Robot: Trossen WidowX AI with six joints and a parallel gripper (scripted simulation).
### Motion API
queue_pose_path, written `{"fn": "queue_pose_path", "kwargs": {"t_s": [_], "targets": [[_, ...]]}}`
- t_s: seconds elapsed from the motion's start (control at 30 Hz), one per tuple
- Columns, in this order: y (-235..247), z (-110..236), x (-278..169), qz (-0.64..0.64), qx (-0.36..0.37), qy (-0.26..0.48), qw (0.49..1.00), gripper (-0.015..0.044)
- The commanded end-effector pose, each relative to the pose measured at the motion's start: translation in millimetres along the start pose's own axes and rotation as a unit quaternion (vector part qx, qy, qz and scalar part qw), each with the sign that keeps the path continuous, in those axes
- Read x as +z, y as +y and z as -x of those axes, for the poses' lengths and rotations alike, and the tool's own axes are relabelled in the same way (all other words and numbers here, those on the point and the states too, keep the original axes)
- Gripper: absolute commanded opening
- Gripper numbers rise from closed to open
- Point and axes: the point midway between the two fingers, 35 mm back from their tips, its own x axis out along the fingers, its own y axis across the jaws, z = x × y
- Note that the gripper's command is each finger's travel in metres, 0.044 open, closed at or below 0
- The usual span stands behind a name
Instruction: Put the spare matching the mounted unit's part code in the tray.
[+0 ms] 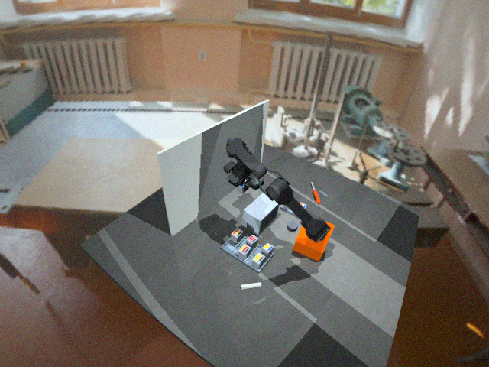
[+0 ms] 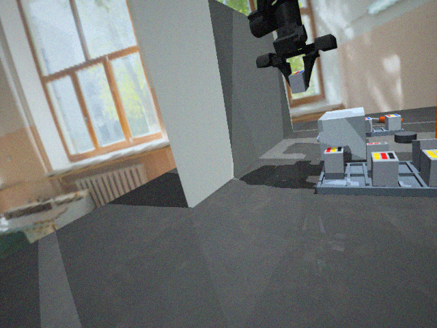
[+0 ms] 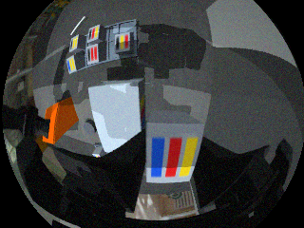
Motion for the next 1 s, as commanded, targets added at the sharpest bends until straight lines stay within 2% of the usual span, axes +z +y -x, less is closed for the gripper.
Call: {"fn": "queue_pose_path", "kwargs": {"t_s": [0.0, 0.37, 0.77, 0.97], "targets": [[-5.2, 0.4, -35.3, 0.003, -0.001, 0.007, 1.000, 0.0000], [0.1, -5.2, -127.9, 0.000, 0.003, 0.006, 1.000, 0.0000], [27.6, -18.9, -219.3, 0.012, 0.007, -0.017, 1.000, 0.0000], [32.6, -21.4, -229.9, 0.014, 0.008, -0.021, 1.000, 0.0000]]}}
